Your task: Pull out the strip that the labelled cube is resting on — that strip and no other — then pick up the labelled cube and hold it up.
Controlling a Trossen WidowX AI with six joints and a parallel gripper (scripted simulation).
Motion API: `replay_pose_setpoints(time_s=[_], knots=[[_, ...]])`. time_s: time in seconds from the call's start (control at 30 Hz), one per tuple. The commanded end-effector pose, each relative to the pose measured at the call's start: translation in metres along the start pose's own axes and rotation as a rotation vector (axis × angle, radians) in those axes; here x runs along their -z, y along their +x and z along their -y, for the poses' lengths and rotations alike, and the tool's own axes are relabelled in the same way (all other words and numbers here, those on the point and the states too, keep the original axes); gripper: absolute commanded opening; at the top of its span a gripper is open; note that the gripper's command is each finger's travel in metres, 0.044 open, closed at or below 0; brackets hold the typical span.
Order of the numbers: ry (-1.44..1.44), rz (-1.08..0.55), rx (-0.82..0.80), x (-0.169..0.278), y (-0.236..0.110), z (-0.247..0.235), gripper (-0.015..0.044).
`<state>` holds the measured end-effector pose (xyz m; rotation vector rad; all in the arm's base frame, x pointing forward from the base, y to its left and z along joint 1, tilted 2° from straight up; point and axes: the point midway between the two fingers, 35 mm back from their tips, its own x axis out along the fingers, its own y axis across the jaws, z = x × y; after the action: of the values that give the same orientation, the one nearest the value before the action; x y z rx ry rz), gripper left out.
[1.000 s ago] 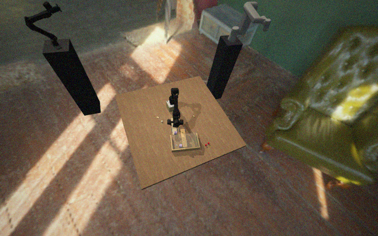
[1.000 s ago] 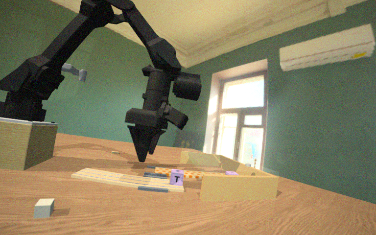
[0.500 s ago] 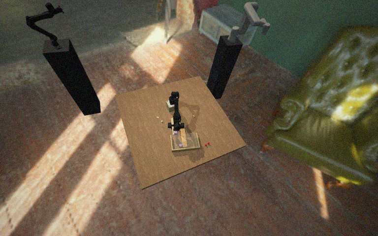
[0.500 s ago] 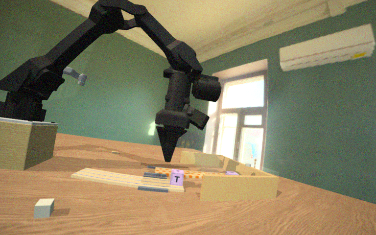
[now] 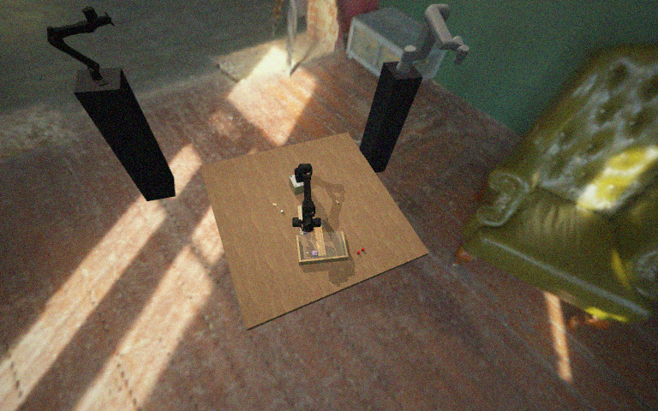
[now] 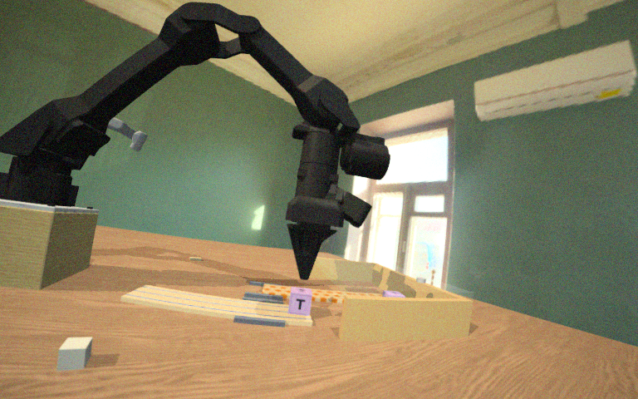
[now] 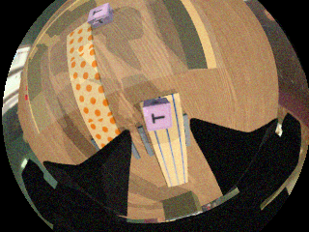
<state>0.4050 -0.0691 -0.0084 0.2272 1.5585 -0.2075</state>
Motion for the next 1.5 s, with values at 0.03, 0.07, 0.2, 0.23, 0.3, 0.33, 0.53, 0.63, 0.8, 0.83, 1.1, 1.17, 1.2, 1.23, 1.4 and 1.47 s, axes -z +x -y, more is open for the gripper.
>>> replay_pose_setpoints(time_s=[0.03, 0.07, 0.2, 0.23, 0.3, 0.33, 0.53, 0.63, 0.8, 0.83, 1.1, 1.17, 1.2, 1.23, 1.4, 1.47], knots=[[0.005, -0.004, 0.003, -0.001, 0.011, 0.0, 0.025], [0.005, -0.004, 0.003, -0.001, 0.012, 0.0, 0.025], [0.005, -0.004, 0.003, -0.001, 0.019, 0.0, 0.025], [0.005, -0.004, 0.003, -0.001, 0.021, 0.0, 0.025], [0.005, -0.004, 0.003, -0.001, 0.024, 0.0, 0.025], [0.005, -0.004, 0.003, -0.001, 0.025, 0.001, 0.025], [0.005, -0.004, 0.003, -0.001, 0.035, 0.001, 0.025], [0.005, -0.004, 0.003, 0.0, 0.04, 0.001, 0.025], [0.005, -0.004, 0.003, 0.0, 0.048, 0.001, 0.025], [0.005, -0.004, 0.003, 0.0, 0.049, 0.001, 0.025], [0.005, -0.004, 0.003, 0.0, 0.049, 0.001, 0.025], [0.005, -0.004, 0.003, 0.0, 0.049, 0.001, 0.025], [0.005, -0.004, 0.003, 0.0, 0.049, 0.001, 0.025], [0.005, -0.004, 0.003, 0.0, 0.049, 0.001, 0.025], [0.0, 0.001, 0.0, -0.001, 0.047, 0.0, 0.0224], [0.0, 0.001, 0.0, -0.001, 0.047, 0.0, 0.0171]])
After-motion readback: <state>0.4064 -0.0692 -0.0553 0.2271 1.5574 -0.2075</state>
